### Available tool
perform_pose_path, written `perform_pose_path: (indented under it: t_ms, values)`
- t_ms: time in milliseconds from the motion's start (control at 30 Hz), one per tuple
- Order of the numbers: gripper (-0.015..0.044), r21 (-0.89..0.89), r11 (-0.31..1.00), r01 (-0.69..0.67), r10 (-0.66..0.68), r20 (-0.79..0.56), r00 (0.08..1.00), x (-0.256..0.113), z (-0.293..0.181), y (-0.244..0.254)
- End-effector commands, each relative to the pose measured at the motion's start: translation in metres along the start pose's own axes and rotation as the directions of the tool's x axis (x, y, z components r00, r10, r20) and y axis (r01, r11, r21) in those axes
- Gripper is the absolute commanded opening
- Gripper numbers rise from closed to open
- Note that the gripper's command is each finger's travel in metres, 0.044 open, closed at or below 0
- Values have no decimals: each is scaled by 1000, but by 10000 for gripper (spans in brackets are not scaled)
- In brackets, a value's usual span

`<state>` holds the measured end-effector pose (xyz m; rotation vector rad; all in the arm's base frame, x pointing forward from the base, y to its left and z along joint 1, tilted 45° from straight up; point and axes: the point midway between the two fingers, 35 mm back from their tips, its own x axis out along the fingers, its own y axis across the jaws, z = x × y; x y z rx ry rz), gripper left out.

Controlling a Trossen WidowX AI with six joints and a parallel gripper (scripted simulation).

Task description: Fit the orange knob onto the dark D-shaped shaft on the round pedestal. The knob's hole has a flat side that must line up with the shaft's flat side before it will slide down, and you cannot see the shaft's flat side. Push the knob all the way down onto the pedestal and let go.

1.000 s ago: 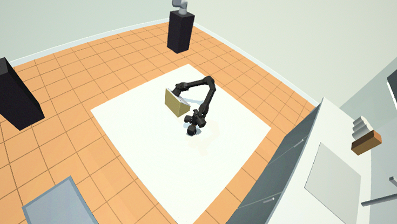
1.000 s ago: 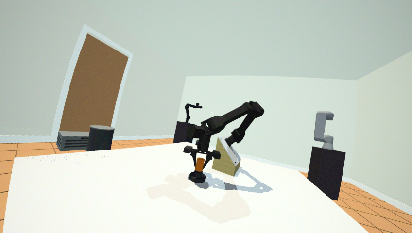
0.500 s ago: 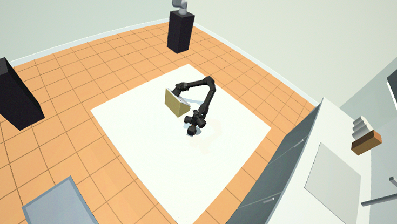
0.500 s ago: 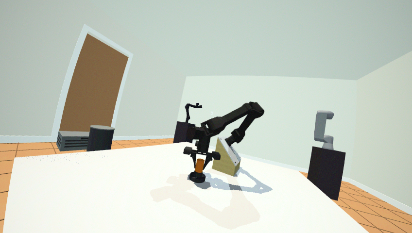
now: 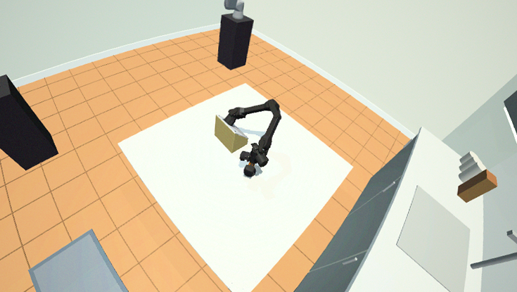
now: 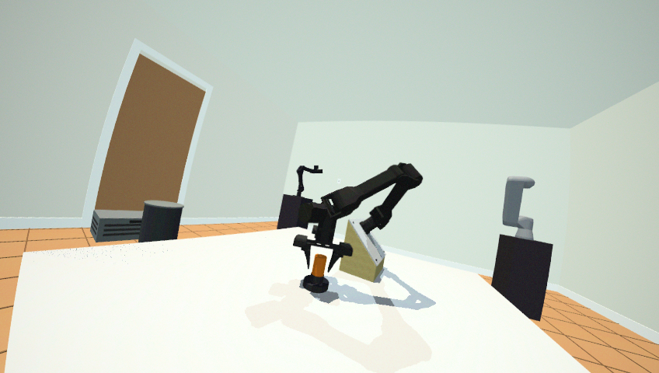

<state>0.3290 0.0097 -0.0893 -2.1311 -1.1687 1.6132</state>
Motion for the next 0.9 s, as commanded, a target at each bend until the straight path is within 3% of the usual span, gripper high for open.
perform_pose_path:
  t_ms: [0,33,367,567,867]
  values:
    - [420,0,1000,0,0,0,1000,0,0,0]
    - [440,0,1000,0,0,0,1000,0,0,0]
    - [440,0,1000,0,0,0,1000,-3,0,0]
    - [440,0,1000,-4,4,2,1000,-92,0,2]
    - [440,0,1000,-4,4,2,1000,-96,-1,5]
